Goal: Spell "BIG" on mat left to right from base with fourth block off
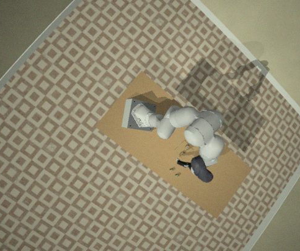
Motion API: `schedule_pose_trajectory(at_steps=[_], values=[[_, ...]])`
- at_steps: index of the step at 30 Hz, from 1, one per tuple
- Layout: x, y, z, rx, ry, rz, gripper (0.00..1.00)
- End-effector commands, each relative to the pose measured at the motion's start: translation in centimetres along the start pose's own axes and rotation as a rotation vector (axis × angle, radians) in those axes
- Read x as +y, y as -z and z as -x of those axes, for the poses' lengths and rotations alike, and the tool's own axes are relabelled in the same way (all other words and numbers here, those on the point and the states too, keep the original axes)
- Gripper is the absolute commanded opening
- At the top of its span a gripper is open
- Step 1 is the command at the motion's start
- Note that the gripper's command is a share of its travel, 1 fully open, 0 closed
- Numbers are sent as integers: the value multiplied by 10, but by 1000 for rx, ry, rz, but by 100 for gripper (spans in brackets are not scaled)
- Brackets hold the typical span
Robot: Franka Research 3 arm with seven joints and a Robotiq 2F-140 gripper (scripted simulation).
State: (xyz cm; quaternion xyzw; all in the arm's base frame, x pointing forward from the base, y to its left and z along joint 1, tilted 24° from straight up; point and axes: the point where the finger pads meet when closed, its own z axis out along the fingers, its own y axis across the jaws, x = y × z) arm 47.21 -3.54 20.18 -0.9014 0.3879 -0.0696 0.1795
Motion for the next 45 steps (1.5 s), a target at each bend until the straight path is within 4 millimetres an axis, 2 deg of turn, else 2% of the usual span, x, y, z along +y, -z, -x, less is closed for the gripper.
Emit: schedule_pose_trajectory(at_steps=[1,45], values=[[4,-1,-5,-8,-139,-2,100],[61,5,-89,14,-897,-31,100]])
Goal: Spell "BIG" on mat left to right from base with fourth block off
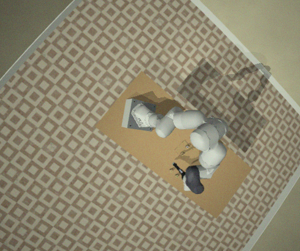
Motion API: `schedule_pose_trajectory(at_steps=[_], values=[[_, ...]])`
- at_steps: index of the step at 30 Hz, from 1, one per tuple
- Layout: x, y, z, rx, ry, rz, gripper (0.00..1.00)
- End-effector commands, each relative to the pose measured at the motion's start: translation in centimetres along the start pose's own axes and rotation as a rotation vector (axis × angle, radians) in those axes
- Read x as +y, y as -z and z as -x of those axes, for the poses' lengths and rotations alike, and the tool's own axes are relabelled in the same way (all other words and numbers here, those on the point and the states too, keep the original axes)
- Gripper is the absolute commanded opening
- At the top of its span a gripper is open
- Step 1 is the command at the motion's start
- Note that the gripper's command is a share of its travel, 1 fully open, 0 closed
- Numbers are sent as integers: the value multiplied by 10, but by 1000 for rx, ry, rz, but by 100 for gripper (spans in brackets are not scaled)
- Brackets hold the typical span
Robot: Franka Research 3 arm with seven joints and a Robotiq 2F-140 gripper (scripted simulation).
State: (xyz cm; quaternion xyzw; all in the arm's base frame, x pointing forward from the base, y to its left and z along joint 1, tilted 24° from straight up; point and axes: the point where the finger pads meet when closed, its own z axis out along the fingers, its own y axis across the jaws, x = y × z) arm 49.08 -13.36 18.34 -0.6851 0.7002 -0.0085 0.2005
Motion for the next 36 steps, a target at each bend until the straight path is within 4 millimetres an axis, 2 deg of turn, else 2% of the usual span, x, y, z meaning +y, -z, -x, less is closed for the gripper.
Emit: schedule_pose_trajectory(at_steps=[1,23,24,36], values=[[-1,1,-9,-1,-139,-5,100],[-6,10,-60,16,-481,-44,100],[-6,10,-60,16,-481,-44,37],[-6,10,-60,16,-481,-44,37]])
